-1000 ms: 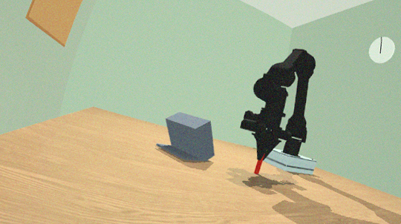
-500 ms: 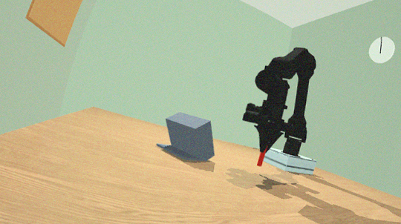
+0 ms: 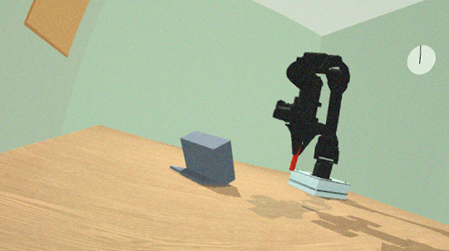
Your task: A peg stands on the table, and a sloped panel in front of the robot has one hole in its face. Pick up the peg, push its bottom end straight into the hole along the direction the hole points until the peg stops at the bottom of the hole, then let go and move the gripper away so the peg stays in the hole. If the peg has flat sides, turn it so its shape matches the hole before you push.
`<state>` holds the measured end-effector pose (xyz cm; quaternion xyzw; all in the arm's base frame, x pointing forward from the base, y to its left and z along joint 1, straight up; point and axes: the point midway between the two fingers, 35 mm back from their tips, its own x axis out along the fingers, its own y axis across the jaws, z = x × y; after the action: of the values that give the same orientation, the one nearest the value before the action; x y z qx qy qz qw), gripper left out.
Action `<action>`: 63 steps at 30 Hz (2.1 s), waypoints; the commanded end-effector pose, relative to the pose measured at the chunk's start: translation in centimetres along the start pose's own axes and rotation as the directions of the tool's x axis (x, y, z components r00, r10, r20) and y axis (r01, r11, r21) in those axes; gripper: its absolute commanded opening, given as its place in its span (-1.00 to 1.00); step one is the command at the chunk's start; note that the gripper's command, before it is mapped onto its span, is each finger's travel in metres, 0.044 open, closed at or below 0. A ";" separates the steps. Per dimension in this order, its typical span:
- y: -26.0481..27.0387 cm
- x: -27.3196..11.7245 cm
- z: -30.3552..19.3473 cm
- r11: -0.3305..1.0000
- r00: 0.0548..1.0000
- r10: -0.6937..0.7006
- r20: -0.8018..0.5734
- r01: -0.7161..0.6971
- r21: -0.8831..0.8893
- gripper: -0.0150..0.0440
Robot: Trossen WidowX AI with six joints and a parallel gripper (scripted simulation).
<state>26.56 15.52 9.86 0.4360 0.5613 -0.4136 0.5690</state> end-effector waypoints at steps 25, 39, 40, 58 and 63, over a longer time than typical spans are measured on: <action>1.3 0.6 2.4 0.967 0.989 0.108 -0.104 -0.080 0.241 -0.49; 1.8 1.0 3.8 0.926 0.973 0.174 -0.149 -0.110 0.362 -0.49; 1.9 1.0 3.9 0.922 0.972 0.179 -0.152 -0.112 0.371 -0.49; 2.4 1.3 5.7 0.847 0.943 0.271 -0.195 -0.137 0.513 -0.49; 2.5 1.4 6.3 0.823 0.933 0.297 -0.205 -0.142 0.549 -0.49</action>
<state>30.76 10.43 8.52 0.6817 0.4519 -0.4172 0.3963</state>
